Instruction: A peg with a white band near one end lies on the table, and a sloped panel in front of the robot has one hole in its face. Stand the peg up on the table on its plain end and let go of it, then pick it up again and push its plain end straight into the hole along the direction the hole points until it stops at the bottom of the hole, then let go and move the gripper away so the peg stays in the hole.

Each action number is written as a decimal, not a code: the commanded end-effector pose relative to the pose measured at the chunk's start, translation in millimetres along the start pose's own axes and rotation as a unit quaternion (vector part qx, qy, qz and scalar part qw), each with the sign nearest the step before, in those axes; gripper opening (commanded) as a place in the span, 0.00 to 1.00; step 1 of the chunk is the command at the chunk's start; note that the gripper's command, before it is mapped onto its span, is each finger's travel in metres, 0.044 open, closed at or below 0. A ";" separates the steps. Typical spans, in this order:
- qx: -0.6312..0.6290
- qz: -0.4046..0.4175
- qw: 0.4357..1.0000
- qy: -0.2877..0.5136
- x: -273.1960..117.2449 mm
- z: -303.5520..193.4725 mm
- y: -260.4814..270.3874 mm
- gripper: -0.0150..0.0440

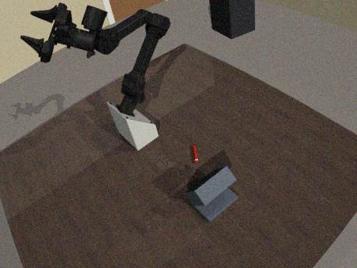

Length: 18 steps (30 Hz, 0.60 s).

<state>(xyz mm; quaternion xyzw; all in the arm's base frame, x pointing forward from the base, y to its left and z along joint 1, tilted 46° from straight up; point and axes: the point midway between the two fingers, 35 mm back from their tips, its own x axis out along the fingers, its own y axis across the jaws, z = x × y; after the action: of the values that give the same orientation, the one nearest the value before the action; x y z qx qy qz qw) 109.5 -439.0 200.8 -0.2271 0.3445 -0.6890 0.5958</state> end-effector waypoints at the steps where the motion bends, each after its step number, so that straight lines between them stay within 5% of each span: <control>1: 0.012 0.047 0.999 -0.022 -10.8 15.7 24.8 1.00; 18: 0.031 0.320 0.944 -0.068 -97.8 58.7 156.6 1.00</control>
<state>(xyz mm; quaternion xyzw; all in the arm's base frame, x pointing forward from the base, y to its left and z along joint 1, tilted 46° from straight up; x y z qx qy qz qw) 254.8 -376.8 139.4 -0.1510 0.3365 -0.4880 0.7911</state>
